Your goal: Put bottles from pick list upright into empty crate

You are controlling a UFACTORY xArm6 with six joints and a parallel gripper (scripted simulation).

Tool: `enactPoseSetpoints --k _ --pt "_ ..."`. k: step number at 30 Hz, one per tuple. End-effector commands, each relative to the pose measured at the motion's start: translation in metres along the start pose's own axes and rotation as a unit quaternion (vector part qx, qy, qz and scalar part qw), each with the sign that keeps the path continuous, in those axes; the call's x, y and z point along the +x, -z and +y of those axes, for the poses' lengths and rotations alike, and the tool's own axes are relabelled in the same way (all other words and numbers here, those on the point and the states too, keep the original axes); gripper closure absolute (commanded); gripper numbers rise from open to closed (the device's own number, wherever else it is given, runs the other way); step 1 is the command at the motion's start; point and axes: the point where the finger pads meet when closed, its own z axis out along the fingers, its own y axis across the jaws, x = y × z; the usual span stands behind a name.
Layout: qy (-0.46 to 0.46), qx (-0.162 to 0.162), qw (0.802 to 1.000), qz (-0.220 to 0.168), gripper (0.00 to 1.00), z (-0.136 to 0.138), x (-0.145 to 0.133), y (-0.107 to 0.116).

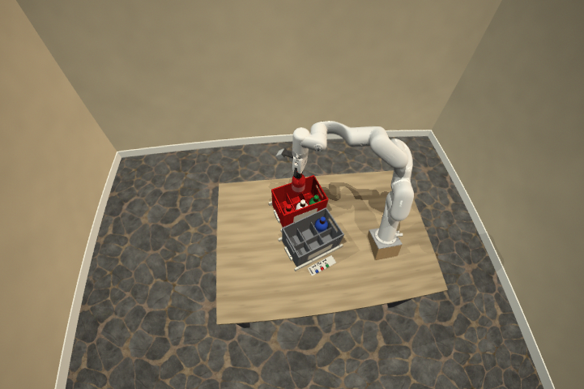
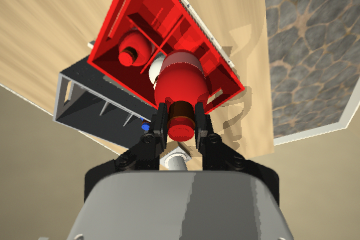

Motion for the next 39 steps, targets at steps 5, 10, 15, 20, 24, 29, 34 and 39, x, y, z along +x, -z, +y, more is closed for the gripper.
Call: enactPoseSetpoints --k 5,10,15,20,24,29,34,39 --pt "-0.001 0.001 1.000 0.003 1.00 -0.014 -0.010 0.002" --pt "-0.001 0.001 1.000 0.003 1.00 -0.019 -0.013 0.002" --pt "-0.001 0.001 1.000 0.003 1.00 -0.027 -0.019 0.002" --pt "-0.001 0.001 1.000 0.003 1.00 -0.035 -0.025 0.002" --pt "-0.001 0.001 1.000 0.003 1.00 -0.041 -0.030 0.002" --pt "-0.001 0.001 1.000 0.003 1.00 -0.046 -0.034 0.002" --pt "-0.001 0.001 1.000 0.003 1.00 -0.054 -0.040 0.002" --pt "-0.001 0.001 1.000 0.003 1.00 -0.062 -0.046 0.002"
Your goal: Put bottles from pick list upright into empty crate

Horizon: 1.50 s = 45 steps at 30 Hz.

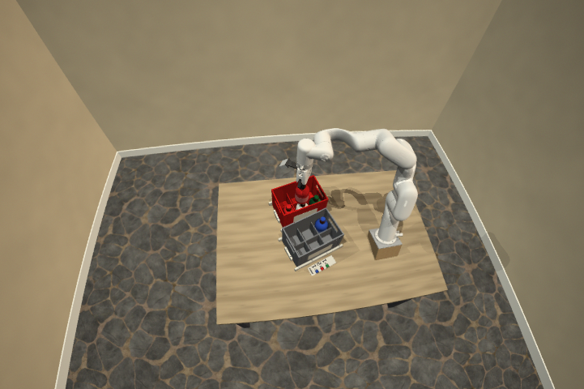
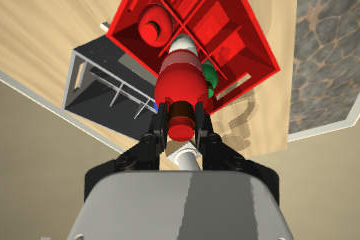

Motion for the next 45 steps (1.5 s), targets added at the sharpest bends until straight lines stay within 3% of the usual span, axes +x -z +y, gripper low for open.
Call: enactPoseSetpoints --k 1,45 --pt "-0.001 0.001 1.000 0.003 1.00 -0.008 -0.005 0.002" --pt "-0.001 0.001 1.000 0.002 1.00 -0.069 -0.051 0.002"
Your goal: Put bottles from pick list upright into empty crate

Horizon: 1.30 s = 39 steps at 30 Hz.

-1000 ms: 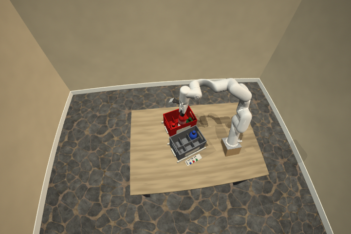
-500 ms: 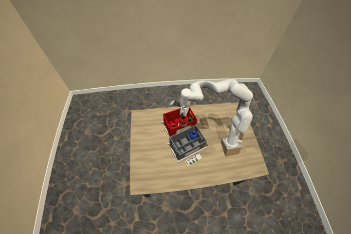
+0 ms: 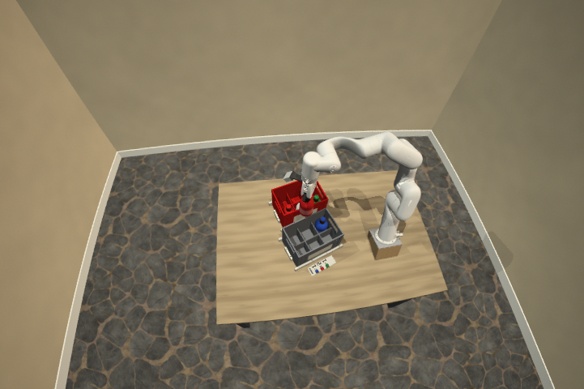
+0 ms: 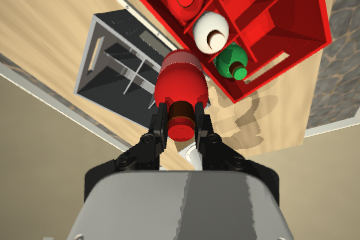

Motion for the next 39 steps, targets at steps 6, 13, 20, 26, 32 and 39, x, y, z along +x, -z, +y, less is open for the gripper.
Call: enactPoseSetpoints --k 6,13,20,26,32,39 --pt "0.000 0.001 1.000 0.002 1.00 -0.016 -0.011 0.002" --pt "0.000 0.001 1.000 0.002 1.00 -0.024 -0.017 0.002" --pt "0.000 0.001 1.000 0.002 1.00 -0.035 -0.025 0.002" --pt "0.000 0.001 1.000 0.002 1.00 -0.043 -0.031 0.002" --pt "0.000 0.001 1.000 0.002 1.00 -0.051 -0.037 0.002" --pt "0.000 0.001 1.000 0.002 1.00 -0.064 -0.047 0.002"
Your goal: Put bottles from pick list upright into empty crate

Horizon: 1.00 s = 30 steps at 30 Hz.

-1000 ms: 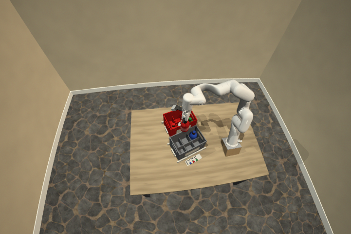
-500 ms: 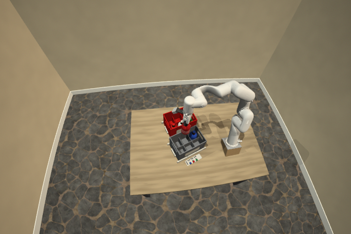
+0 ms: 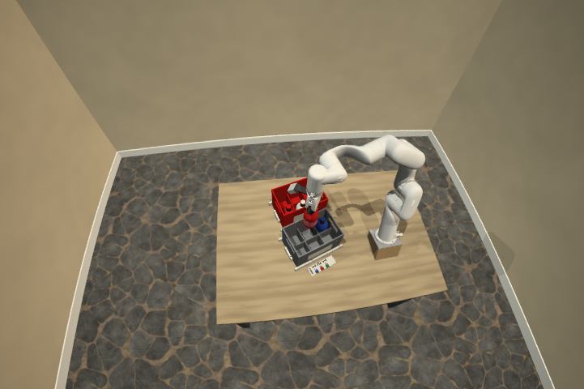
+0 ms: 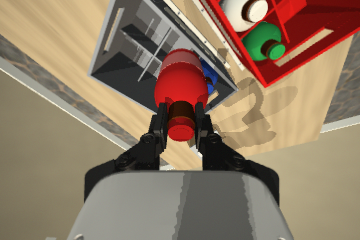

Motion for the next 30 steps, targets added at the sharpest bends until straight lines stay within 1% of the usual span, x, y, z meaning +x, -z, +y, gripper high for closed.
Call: enactPoseSetpoints --k 1,30 --pt "0.000 0.001 1.000 0.002 1.00 -0.0094 -0.0051 0.0019" --pt "0.000 0.001 1.000 0.002 1.00 -0.0077 -0.0011 0.0019"
